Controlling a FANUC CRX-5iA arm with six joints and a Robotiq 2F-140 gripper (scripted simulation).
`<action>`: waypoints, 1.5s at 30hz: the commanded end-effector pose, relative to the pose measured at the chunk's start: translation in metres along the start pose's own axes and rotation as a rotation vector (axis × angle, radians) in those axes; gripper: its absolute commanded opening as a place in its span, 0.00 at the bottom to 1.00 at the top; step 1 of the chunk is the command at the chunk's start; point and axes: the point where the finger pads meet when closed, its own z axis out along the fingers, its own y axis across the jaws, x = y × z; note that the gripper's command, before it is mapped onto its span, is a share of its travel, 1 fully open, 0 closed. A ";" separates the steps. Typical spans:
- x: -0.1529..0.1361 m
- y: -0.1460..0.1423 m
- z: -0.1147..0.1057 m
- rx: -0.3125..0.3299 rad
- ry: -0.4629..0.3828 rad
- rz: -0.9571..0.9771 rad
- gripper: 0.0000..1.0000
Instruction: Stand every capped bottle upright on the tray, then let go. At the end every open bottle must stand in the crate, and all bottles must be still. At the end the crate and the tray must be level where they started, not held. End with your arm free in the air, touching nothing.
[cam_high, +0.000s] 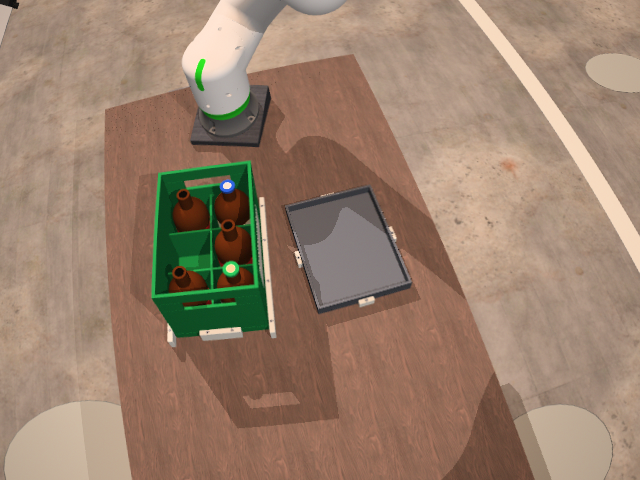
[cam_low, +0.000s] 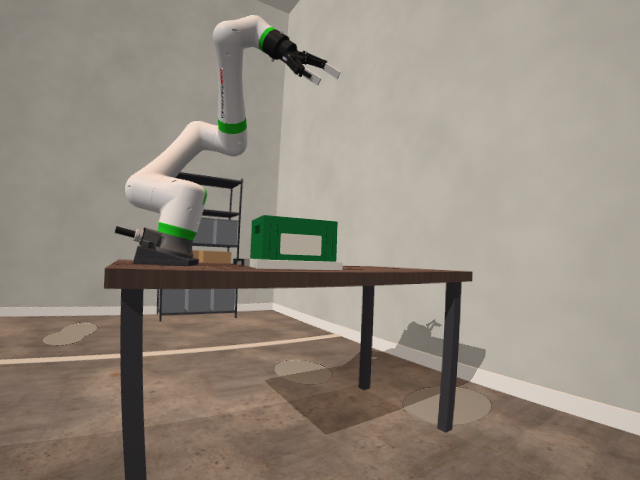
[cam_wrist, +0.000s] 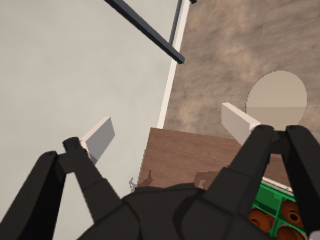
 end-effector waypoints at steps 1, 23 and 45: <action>-0.014 0.005 -0.002 -0.042 -0.031 0.013 1.00; -0.066 0.019 0.001 -0.210 -0.149 0.069 1.00; -0.118 0.032 0.002 -0.354 -0.248 0.119 1.00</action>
